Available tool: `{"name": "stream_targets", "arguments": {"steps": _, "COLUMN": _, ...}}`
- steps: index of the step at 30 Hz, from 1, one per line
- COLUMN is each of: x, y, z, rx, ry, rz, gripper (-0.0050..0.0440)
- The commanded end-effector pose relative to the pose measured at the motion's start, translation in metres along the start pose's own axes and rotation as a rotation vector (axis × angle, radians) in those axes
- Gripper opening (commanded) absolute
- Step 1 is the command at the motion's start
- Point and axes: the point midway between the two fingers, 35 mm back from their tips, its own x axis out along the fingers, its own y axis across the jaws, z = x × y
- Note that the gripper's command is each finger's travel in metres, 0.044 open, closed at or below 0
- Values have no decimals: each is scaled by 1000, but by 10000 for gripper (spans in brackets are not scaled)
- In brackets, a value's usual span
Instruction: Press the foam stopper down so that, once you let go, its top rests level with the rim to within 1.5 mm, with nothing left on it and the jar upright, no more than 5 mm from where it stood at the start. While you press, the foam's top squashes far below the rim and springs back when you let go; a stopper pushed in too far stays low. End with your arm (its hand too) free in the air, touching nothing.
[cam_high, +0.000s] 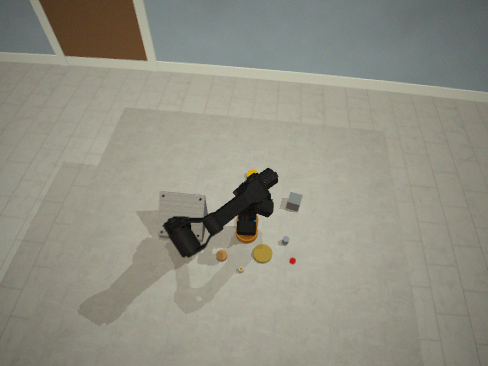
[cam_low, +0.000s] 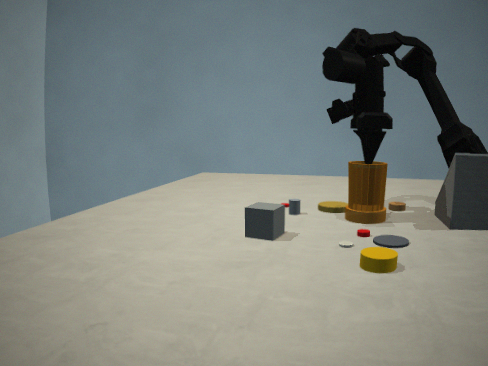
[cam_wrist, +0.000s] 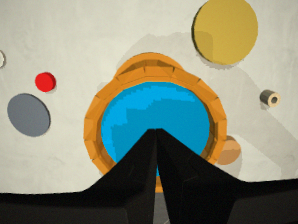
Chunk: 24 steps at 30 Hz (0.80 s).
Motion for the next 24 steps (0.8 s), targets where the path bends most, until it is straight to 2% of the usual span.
{"name": "stream_targets", "arguments": {"steps": 1, "x": 5, "y": -2, "z": -3, "rx": -3, "ry": 14, "rz": -5, "gripper": 0}}
{"name": "stream_targets", "arguments": {"steps": 24, "x": 7, "y": -2, "z": -4, "rx": -3, "ry": 13, "rz": -5, "gripper": 0}}
